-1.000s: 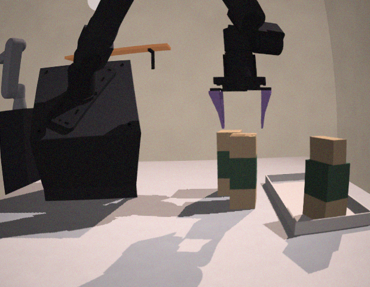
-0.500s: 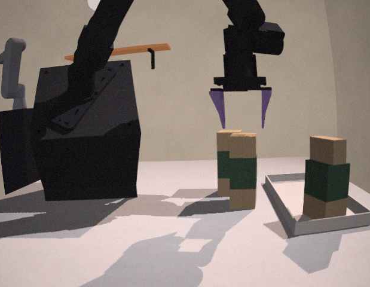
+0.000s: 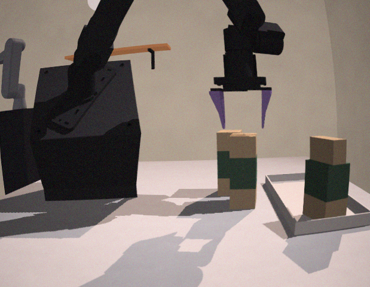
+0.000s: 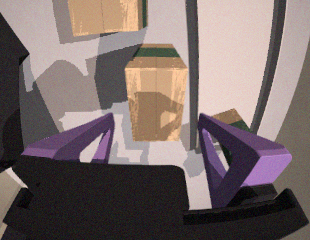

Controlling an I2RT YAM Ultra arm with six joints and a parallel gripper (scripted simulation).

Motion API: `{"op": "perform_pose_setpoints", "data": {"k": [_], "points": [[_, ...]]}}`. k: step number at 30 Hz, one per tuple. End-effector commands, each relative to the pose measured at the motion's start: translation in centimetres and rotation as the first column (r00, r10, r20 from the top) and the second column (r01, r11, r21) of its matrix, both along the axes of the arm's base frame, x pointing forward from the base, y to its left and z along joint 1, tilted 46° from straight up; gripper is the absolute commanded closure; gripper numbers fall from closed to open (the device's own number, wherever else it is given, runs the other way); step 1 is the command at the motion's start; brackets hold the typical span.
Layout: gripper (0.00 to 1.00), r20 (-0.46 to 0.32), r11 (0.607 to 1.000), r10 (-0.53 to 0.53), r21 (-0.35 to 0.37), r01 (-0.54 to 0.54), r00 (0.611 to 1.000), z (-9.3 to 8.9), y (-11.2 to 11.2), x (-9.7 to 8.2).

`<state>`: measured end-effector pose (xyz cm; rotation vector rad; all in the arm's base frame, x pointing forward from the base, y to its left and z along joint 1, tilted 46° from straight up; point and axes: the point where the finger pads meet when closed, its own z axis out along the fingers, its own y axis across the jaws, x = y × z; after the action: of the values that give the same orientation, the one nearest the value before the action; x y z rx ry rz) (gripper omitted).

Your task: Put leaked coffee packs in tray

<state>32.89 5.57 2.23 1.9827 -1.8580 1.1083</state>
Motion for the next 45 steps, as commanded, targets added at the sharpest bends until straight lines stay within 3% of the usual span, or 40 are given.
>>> {"op": "perform_pose_setpoints", "data": {"k": [1,16,20,26,27,29,45], "points": [[0.21,0.004,1.000,0.016,0.006,-0.016,1.000,-0.4,0.8,0.2],[0.21,0.009,1.000,0.016,0.009,-0.016,1.000,-0.4,0.9,0.4],[0.21,-0.022,1.000,0.004,-0.010,-0.004,1.000,-1.1,-0.3,-0.4],[0.21,-0.022,1.000,0.002,-0.009,-0.002,1.000,-1.5,-0.8,-0.1],[0.21,0.003,1.000,0.022,0.005,-0.022,1.000,-1.1,0.3,0.7],[0.21,-0.023,1.000,0.002,-0.008,-0.002,1.000,-1.9,-1.1,0.1],[0.21,-0.024,1.000,0.015,-0.004,-0.015,1.000,-4.0,-2.5,1.0]]}}
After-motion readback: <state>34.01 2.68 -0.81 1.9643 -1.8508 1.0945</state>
